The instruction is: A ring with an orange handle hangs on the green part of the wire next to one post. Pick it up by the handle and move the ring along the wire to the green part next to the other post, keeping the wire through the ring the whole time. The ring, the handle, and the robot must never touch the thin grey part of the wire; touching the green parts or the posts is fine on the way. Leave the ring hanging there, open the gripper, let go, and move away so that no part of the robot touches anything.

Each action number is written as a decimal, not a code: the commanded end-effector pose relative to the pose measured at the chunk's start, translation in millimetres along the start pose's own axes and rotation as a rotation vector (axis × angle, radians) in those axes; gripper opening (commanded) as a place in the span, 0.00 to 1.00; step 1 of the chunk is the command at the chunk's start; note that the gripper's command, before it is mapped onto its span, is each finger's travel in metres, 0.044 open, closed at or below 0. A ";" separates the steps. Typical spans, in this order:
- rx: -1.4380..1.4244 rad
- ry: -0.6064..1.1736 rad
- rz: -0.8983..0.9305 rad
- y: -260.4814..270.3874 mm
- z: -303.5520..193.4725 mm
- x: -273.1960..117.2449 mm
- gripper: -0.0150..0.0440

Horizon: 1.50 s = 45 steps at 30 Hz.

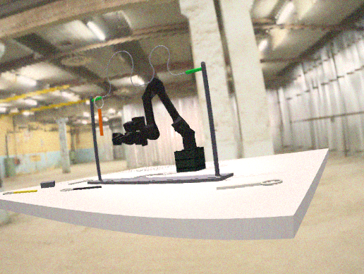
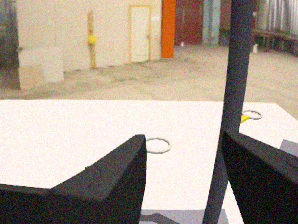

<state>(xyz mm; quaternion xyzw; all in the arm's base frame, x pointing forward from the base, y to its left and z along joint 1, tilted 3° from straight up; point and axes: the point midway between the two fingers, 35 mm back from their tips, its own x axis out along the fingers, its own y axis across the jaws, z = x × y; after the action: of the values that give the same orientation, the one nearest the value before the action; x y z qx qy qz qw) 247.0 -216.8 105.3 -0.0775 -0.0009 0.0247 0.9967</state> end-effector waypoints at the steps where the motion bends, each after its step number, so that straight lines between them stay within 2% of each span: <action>1: 0.003 0.001 0.009 3.3 -0.4 1.5 0.53; 10: 0.077 -0.024 0.011 -0.2 47.2 46.4 0.53; 45: 0.078 -0.030 0.010 -2.6 50.8 92.5 0.53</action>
<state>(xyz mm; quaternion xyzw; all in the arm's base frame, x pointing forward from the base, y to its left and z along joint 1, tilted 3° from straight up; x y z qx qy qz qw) 333.6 -205.9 156.8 -0.0415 -0.0153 0.0319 0.9985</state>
